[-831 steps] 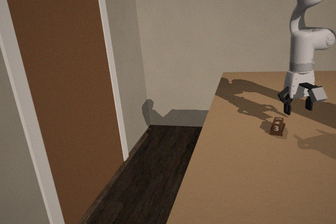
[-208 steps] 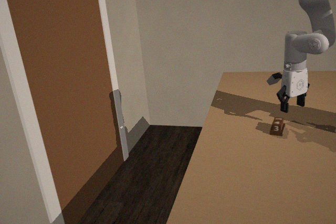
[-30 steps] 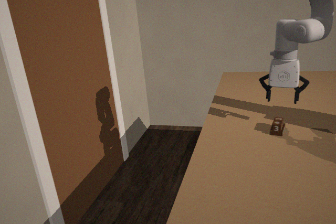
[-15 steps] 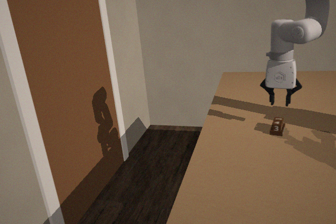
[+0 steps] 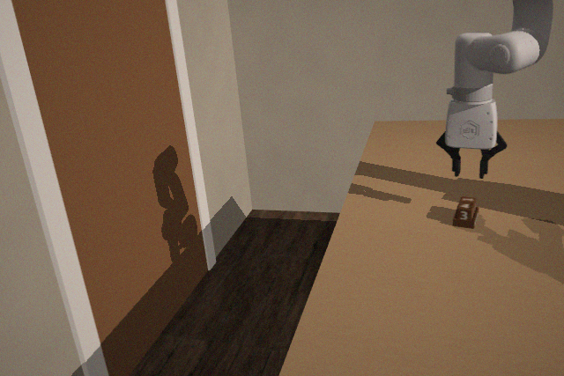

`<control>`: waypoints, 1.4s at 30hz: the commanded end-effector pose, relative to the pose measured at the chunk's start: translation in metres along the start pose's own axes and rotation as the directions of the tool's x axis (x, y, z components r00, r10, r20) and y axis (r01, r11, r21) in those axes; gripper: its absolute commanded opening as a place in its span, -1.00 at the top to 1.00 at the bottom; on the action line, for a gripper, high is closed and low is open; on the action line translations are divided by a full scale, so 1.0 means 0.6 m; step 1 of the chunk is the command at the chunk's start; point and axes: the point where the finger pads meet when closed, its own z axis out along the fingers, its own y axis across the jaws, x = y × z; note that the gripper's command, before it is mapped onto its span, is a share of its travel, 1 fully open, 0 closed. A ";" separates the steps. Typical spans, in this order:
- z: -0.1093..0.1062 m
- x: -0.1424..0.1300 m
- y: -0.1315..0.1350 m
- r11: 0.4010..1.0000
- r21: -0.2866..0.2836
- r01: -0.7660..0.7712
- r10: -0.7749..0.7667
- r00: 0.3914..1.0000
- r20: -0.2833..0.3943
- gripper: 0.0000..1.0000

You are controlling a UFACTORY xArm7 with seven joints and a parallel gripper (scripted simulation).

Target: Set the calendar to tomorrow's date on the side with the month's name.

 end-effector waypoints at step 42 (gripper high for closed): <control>0.046 -0.001 -0.003 1.000 0.003 0.000 0.000 1.000 0.000 0.01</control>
